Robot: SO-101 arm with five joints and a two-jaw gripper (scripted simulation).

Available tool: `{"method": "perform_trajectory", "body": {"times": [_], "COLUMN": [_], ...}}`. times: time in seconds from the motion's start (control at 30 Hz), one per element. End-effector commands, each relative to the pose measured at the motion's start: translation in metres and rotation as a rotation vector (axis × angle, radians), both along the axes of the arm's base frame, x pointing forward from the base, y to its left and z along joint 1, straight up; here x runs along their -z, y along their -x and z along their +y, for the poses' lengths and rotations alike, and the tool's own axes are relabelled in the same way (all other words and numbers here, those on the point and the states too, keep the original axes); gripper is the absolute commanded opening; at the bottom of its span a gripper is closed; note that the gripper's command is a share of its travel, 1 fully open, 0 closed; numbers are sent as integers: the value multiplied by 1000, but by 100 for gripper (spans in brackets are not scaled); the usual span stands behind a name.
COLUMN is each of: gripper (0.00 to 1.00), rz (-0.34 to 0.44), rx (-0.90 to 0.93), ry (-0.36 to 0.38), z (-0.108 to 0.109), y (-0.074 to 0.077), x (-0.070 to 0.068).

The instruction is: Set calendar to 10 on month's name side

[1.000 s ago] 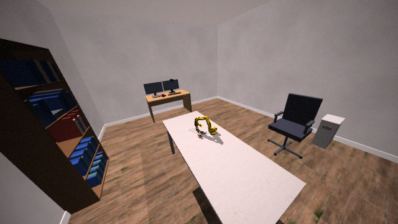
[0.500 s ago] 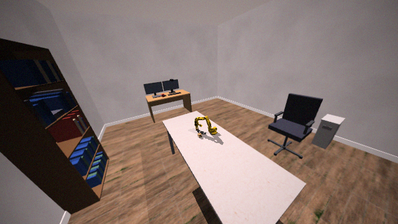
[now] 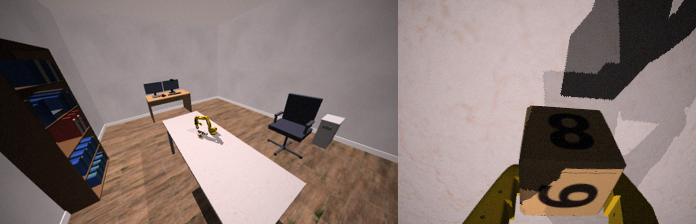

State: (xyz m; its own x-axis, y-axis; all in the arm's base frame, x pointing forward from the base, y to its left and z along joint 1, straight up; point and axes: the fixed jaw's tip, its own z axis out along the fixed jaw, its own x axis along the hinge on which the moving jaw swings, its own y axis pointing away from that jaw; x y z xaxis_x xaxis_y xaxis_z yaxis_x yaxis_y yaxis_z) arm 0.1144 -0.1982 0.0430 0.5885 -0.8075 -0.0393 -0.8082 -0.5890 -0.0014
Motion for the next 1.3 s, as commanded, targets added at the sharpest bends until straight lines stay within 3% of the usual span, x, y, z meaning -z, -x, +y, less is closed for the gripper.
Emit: {"method": "perform_trajectory", "body": {"times": [0.0, 0.2, 1.27], "gripper": [0, 0, 0], "rz": [-45, -45, -45], "rx": [2, 2, 17], "ry": [69, 69, 69], "z": [-8, -7, -7], "y": [-3, -2, -2], "x": [-26, -32, -32]}}
